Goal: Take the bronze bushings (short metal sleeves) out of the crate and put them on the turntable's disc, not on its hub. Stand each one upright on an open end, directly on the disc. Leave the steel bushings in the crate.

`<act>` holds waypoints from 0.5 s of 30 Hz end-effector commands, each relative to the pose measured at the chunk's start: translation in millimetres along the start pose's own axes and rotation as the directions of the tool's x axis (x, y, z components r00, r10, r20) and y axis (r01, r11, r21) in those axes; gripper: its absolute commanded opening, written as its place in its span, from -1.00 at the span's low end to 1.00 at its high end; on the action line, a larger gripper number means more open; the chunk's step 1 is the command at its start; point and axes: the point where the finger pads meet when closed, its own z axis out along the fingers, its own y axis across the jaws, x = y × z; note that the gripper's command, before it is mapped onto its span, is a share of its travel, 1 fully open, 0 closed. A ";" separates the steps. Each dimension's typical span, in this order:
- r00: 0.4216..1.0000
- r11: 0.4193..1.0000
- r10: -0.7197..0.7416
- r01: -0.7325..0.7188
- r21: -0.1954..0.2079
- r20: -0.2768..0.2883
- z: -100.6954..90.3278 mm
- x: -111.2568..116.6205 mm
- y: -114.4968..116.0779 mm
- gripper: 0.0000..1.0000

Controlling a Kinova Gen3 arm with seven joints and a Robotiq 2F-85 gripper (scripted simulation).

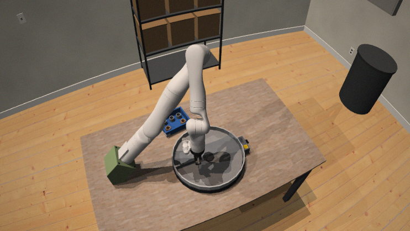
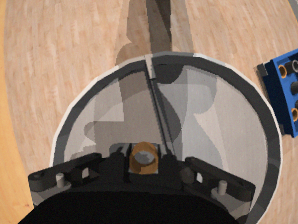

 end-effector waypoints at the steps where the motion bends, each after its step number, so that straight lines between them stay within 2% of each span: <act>1: 0.998 0.998 0.059 -0.059 0.009 0.002 -0.4 1.7 -6.4 -1.00; 8: 0.982 0.982 0.189 -0.190 0.019 0.020 -2.2 1.6 -16.0 -1.00; 15: 0.969 0.969 0.246 -0.247 0.022 0.030 -3.0 1.6 -20.3 -1.00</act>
